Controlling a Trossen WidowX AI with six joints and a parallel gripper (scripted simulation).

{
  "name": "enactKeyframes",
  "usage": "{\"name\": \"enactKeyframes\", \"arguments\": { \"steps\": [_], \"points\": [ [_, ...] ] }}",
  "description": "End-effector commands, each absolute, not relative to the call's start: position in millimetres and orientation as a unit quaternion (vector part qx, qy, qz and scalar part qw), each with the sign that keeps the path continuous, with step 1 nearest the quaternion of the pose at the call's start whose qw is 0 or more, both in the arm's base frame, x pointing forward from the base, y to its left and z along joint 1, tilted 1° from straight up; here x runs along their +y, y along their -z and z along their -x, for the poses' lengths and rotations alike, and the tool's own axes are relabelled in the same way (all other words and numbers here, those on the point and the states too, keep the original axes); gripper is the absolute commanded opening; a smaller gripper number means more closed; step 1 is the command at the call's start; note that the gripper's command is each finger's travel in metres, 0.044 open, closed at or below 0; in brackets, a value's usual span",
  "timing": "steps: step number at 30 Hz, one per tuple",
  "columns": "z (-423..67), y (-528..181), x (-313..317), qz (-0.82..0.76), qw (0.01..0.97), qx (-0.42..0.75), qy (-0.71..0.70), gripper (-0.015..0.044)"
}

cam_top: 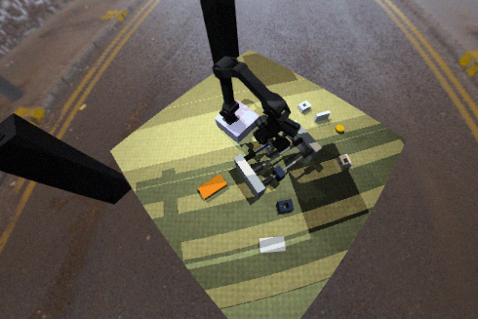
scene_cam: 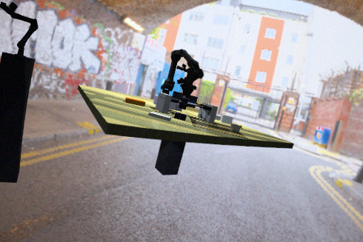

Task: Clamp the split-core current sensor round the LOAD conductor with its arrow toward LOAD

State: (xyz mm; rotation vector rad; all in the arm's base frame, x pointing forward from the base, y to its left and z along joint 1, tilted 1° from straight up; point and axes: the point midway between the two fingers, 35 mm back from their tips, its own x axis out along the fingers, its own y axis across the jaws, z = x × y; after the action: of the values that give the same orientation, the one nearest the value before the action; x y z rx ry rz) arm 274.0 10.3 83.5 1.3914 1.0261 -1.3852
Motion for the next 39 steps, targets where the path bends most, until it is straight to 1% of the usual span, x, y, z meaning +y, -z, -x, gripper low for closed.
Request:
{"name": "enactKeyframes", "arguments": {
  "steps": [1, 13, 20, 25, 39],
  "points": [
    [-274, -84, 10, -0.562, 0.447, 0.414, 0.559, 0.0131],
    [-274, -84, 10, -0.562, 0.447, 0.414, 0.559, 0.044],
    [-274, -84, 10, -0.562, 0.447, 0.414, 0.559, 0.044],
    [-275, -53, 7, -0.543, 0.419, 0.444, 0.577, 0.044],
    [-275, -37, 6, -0.542, 0.417, 0.446, 0.578, 0.044]
  ]
}}
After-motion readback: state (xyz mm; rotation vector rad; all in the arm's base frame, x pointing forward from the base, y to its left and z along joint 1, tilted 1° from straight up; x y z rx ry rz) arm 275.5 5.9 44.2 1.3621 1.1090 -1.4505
